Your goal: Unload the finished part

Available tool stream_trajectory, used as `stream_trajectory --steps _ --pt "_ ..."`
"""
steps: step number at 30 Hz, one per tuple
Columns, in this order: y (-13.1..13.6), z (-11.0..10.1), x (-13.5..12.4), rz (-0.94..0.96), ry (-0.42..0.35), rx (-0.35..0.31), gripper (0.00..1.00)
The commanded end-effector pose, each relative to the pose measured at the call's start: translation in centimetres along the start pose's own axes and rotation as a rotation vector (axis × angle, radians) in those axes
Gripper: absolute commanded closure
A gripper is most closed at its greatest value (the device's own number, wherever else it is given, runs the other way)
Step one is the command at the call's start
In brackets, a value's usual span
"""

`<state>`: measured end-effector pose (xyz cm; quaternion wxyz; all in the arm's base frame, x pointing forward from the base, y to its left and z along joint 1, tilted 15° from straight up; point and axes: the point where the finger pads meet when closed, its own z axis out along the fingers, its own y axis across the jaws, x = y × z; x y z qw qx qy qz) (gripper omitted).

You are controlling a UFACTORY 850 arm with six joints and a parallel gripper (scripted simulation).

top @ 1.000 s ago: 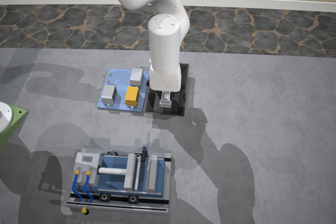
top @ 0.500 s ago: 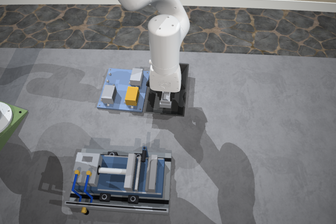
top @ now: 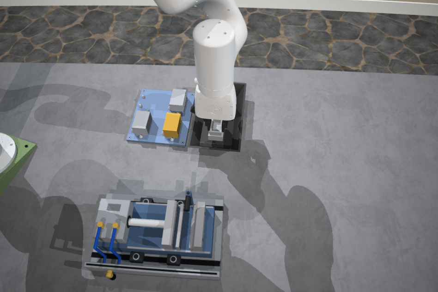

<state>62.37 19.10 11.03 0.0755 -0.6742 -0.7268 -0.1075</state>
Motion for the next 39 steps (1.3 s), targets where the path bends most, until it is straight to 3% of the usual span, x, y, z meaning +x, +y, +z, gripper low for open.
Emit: stream_trajectory --steps 1,39 --pt "0.1 -0.1 0.0 0.0 0.0 -0.002 1.0" --pt "0.1 1.2 0.0 0.0 0.0 -0.002 1.0"
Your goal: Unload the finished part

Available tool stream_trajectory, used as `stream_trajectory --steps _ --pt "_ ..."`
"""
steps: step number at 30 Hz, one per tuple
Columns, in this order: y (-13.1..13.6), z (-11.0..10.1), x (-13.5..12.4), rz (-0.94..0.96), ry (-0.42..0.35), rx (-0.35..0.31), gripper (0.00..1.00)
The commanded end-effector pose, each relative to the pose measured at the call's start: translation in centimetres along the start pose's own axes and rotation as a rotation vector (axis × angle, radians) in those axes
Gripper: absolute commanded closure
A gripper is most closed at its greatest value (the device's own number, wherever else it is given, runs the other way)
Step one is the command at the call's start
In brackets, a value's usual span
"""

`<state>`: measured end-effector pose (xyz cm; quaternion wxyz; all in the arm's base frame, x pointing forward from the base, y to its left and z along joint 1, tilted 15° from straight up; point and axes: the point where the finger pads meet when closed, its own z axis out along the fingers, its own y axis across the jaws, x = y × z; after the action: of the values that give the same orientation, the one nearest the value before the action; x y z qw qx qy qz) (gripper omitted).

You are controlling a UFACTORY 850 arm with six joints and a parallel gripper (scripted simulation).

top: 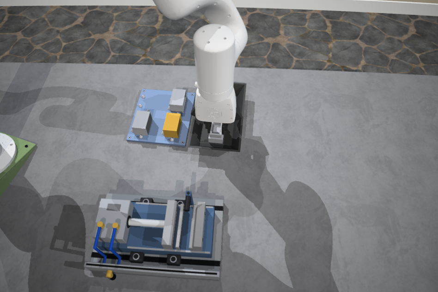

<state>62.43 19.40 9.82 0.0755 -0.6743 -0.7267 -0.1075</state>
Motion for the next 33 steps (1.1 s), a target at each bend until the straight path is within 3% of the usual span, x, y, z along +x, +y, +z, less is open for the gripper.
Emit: stream_trajectory --steps 1,15,16,33 --pt "0.1 -0.07 0.02 0.0 0.0 -0.002 1.0" --pt "0.1 -0.06 0.02 0.0 0.0 -0.002 1.0" --pt "0.1 -0.06 0.02 0.0 0.0 -0.002 0.31" --pt "0.1 -0.06 0.02 0.0 0.0 -0.002 0.31"
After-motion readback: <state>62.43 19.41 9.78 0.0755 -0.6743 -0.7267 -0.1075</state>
